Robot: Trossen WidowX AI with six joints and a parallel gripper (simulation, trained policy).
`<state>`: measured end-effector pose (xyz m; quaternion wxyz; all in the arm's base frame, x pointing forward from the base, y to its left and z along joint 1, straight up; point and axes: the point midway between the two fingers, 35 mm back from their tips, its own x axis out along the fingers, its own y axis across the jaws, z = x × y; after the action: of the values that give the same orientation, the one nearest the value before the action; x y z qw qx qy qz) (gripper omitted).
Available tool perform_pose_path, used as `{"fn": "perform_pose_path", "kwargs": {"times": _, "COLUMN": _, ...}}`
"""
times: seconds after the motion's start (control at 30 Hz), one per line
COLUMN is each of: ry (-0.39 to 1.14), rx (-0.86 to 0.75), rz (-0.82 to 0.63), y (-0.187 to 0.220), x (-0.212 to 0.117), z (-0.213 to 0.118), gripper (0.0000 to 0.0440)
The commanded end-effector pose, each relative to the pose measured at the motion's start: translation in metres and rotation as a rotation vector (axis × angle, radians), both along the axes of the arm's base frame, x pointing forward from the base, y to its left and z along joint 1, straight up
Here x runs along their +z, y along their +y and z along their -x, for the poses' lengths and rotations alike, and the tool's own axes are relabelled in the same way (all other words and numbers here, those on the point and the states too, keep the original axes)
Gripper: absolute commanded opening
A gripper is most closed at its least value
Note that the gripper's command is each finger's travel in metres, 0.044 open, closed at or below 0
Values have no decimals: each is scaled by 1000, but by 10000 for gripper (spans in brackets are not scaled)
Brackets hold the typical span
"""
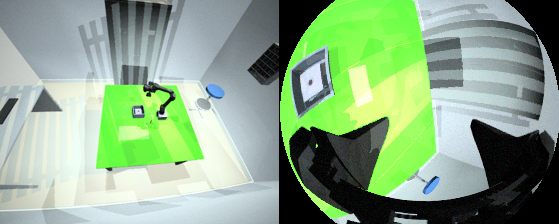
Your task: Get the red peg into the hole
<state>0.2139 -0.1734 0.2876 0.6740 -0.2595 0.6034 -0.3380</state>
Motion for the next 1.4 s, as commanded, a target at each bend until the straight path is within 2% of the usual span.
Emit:
{"fn": "perform_pose_path", "kwargs": {"times": 0.0, "ry": -94, "rx": -2, "rz": -64, "y": 26, "x": -13, "z": -8, "gripper": 440}}
{"fn": "perform_pose_path", "kwargs": {"times": 0.33, "ry": -276, "rx": -81, "rz": -297, "y": 105, "x": -62, "z": -14, "gripper": 440}}
{"fn": "perform_pose_path", "kwargs": {"times": 0.7, "ry": -321, "rx": -256, "rz": -497, "y": 176, "x": -112, "z": 8, "gripper": 440}}
{"fn": "perform_pose_path", "kwargs": {"times": 1.07, "ry": -294, "rx": -460, "rz": -577, "y": 225, "x": -161, "z": 38, "gripper": 440}}
{"fn": "perform_pose_path", "kwargs": {"times": 1.37, "ry": -303, "rx": -613, "rz": -598, "y": 251, "x": -201, "z": 47, "gripper": 440}}
